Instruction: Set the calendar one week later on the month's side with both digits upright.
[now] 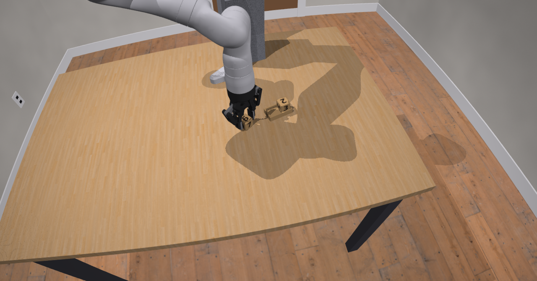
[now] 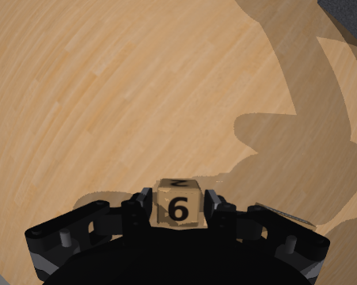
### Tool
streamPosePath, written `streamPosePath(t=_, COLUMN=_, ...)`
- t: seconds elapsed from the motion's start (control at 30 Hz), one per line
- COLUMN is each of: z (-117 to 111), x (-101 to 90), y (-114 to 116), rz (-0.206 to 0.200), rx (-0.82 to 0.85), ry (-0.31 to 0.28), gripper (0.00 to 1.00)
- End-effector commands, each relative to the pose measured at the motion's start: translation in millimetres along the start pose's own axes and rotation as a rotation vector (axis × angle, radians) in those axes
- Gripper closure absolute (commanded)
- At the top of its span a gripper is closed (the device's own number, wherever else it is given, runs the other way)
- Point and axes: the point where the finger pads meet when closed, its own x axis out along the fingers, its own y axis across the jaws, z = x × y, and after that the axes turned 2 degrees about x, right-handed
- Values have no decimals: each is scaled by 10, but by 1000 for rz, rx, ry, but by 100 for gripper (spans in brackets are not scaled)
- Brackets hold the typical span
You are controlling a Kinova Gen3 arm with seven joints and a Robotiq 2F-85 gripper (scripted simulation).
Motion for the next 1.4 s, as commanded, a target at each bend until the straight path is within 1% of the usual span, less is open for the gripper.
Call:
streamPosePath(t=0.0, z=3, x=-5, y=-5, rz=-1, rx=0, ry=-1, gripper=52)
streamPosePath(t=0.43, z=3, x=-5, y=-5, rz=-1, rx=0, ry=-1, gripper=52)
streamPosePath(t=0.47, z=3, x=-5, y=-5, rz=-1, rx=0, ry=-1, gripper=72)
streamPosePath(t=1.37, z=3, x=-5, y=-5, rz=-1, rx=0, ry=-1, gripper=72)
